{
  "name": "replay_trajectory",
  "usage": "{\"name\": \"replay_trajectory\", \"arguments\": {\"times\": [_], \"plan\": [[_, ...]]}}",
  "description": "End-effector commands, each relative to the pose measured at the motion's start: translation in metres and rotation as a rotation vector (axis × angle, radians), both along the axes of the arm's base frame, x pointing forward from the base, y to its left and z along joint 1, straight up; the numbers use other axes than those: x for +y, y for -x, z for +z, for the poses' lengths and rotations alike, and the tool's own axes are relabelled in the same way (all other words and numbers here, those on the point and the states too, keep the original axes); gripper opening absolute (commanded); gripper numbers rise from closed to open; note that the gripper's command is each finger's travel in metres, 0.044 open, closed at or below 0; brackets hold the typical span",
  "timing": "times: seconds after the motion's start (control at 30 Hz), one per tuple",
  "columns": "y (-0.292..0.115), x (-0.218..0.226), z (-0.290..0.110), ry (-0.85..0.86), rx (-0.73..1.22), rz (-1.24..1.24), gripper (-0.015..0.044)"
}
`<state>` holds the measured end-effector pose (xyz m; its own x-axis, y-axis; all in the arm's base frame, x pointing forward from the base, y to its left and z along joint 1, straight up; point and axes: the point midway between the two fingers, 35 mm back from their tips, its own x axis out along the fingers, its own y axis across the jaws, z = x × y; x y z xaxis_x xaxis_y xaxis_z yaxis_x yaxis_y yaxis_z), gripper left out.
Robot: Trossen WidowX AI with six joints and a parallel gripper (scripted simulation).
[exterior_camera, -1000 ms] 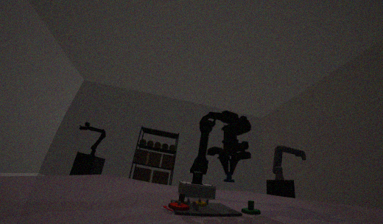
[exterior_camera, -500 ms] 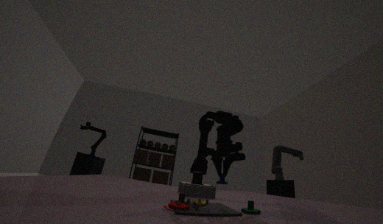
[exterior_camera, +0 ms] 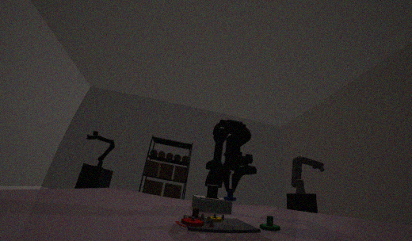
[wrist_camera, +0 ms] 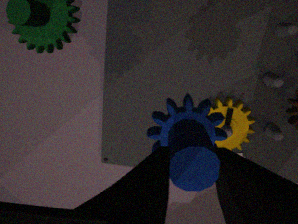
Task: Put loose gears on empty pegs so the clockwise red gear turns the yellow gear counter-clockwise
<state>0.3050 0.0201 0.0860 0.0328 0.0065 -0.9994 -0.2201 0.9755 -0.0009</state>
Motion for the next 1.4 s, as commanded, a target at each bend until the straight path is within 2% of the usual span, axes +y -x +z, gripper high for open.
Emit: {"name": "replay_trajectory", "arguments": {"times": [0.0,1.1,1.37], "plan": [[0.0,-0.009,-0.004,0.002,0.005,0.003,0.0],[0.005,-0.084,-0.025,0.01,0.006,0.005,0.0],[0.006,-0.088,-0.025,0.01,0.006,-0.008,0.0]]}}
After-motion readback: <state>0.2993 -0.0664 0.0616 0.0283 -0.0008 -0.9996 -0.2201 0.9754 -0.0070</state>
